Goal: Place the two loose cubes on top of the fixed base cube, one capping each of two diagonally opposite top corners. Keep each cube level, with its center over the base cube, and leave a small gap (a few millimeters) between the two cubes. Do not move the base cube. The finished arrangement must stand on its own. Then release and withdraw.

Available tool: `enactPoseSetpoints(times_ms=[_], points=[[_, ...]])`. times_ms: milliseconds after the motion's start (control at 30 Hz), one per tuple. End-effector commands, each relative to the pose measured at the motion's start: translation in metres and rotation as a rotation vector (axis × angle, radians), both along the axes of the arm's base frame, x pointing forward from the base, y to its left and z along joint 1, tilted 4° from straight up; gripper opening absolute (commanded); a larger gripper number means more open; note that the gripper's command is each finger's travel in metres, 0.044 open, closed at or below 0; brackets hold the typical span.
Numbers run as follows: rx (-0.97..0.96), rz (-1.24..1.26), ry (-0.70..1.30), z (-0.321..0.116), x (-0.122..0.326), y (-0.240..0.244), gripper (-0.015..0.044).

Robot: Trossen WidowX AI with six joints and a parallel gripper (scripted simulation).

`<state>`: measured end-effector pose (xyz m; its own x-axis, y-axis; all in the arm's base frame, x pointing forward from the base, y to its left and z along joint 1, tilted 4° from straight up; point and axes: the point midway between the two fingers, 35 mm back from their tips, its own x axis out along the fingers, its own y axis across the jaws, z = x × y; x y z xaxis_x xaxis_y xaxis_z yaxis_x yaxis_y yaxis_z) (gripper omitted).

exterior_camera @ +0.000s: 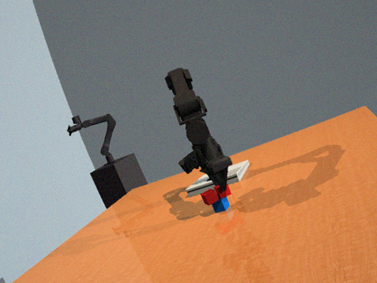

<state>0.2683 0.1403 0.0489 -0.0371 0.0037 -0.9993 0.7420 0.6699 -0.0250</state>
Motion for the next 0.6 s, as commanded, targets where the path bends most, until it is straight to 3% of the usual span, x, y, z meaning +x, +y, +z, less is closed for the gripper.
enactPoseSetpoints(times_ms=[0, 567], points=[[0.001, -0.001, 0.000, 0.006, 0.000, 0.000, 0.0205], [0.000, 0.000, 0.000, 0.037, 0.001, 0.000, 0.0205]])
